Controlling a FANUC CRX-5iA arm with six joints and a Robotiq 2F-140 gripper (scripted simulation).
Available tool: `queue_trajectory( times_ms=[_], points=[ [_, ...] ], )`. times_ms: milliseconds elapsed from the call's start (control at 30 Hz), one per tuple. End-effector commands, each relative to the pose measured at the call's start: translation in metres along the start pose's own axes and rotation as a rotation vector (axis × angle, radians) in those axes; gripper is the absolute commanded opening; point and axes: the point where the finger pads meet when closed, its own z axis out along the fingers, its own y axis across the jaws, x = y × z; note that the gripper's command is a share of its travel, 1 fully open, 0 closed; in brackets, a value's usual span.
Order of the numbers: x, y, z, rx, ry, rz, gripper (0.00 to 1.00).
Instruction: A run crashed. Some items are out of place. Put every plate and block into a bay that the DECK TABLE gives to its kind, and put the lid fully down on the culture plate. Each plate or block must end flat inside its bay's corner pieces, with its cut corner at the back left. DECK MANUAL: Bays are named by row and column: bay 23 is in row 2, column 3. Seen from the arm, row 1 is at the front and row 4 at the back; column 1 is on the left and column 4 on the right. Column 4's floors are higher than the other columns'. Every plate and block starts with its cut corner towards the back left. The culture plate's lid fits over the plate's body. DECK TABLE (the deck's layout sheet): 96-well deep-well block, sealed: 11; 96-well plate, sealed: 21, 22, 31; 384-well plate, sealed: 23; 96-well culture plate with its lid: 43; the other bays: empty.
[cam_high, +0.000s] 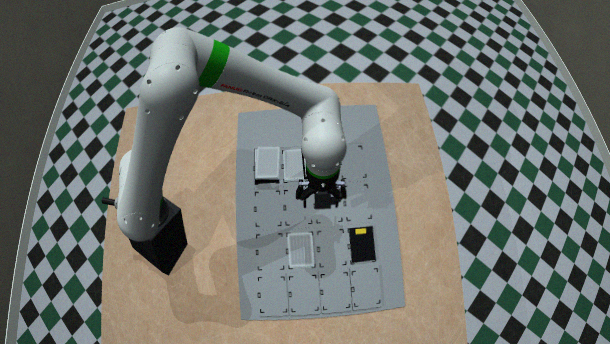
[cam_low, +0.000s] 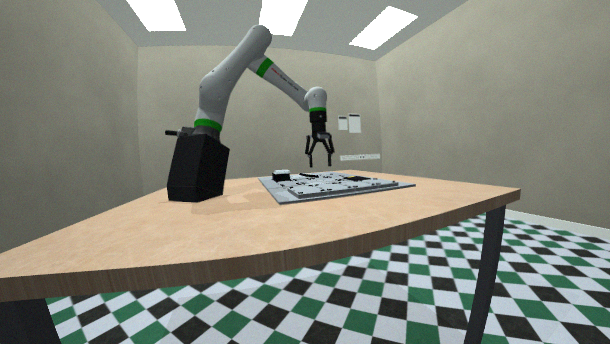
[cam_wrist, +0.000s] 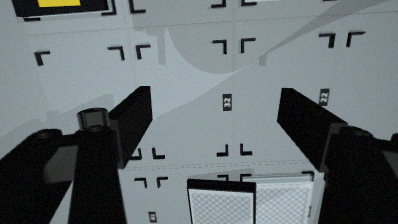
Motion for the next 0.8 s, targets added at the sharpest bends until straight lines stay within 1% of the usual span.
queue_trajectory(
  times_ms=[0, 267, 333, 767],
  points=[
    [-0.011, 0.011, -0.001, 0.002, 0.001, 0.0, 0.7],
    [-0.033, 0.035, -0.001, 0.002, 0.001, 0.0, 0.7],
    [-0.033, 0.035, -0.001, 0.002, 0.001, 0.0, 0.7],
    [-0.067, 0.074, -0.001, 0.002, 0.001, 0.0, 0.7]
  ],
)
